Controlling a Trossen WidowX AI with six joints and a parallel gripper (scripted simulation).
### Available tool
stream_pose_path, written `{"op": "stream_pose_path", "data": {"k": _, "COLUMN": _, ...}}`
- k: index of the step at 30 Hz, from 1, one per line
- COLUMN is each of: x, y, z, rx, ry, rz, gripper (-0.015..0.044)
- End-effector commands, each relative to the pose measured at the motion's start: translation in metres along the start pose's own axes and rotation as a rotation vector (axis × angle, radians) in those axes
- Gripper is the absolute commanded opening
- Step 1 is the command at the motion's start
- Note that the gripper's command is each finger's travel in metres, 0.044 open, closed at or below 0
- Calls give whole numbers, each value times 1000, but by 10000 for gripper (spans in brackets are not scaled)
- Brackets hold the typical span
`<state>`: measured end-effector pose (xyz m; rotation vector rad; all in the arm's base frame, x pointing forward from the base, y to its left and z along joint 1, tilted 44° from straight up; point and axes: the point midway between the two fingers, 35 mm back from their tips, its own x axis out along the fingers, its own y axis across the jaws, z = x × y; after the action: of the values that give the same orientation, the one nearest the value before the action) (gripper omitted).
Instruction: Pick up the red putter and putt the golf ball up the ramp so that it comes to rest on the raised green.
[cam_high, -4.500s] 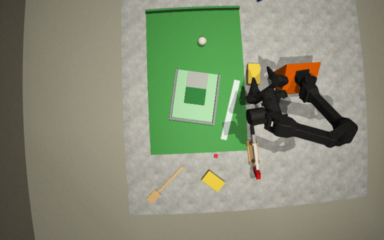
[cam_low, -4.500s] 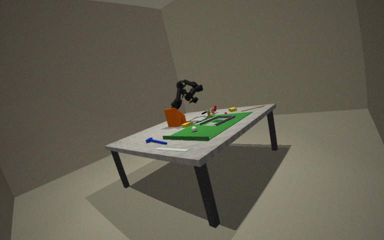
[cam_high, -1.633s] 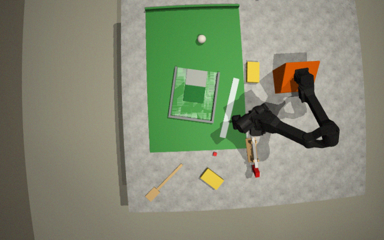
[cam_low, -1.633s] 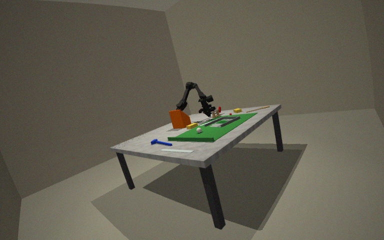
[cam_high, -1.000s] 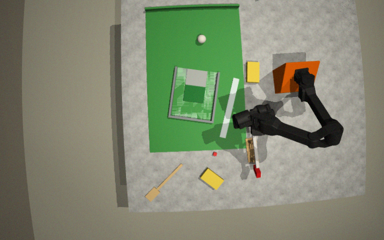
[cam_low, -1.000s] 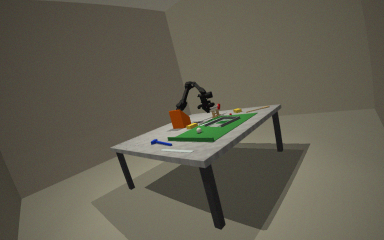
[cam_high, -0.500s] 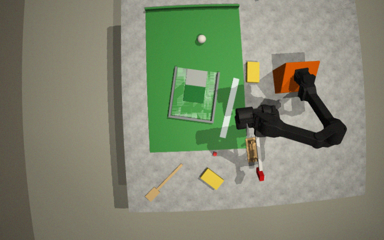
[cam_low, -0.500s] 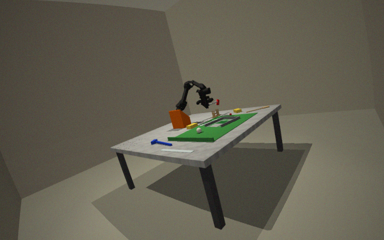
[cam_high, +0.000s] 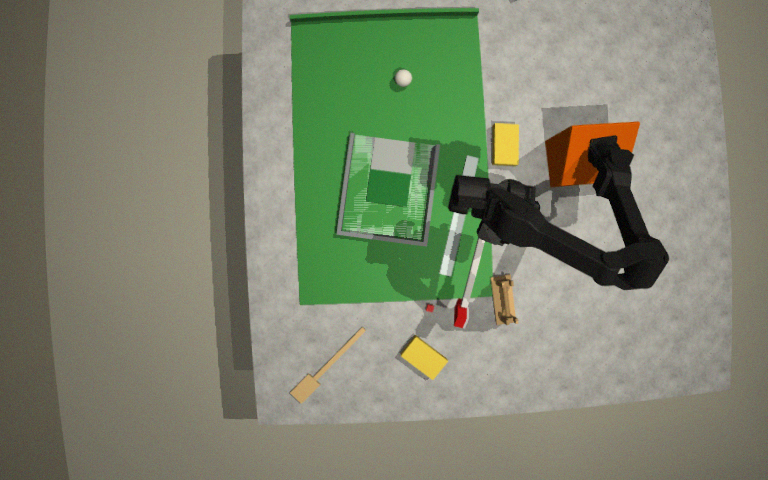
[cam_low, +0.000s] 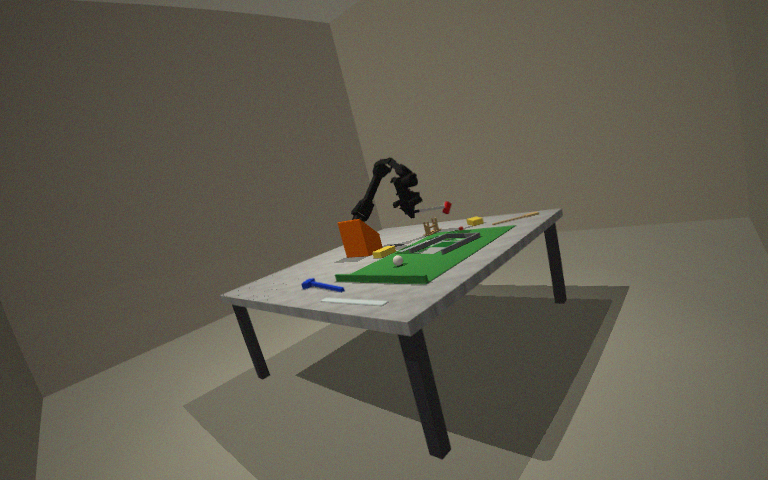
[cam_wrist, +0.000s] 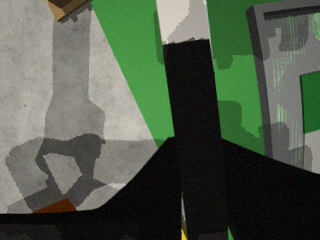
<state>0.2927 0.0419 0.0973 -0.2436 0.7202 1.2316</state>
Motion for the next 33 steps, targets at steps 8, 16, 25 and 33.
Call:
{"op": "stream_pose_path", "data": {"k": 8, "x": -22, "y": -43, "z": -58, "rx": 287, "ry": 58, "rz": -66, "gripper": 0}}
{"op": "stream_pose_path", "data": {"k": 16, "x": -37, "y": -65, "z": -109, "rx": 505, "ry": 91, "rz": -101, "gripper": 0}}
{"op": "stream_pose_path", "data": {"k": 25, "x": -52, "y": -77, "z": -170, "rx": 749, "ry": 117, "rz": -128, "gripper": 0}}
{"op": "stream_pose_path", "data": {"k": 33, "x": -62, "y": -77, "z": -229, "rx": 947, "ry": 129, "rz": -149, "gripper": 0}}
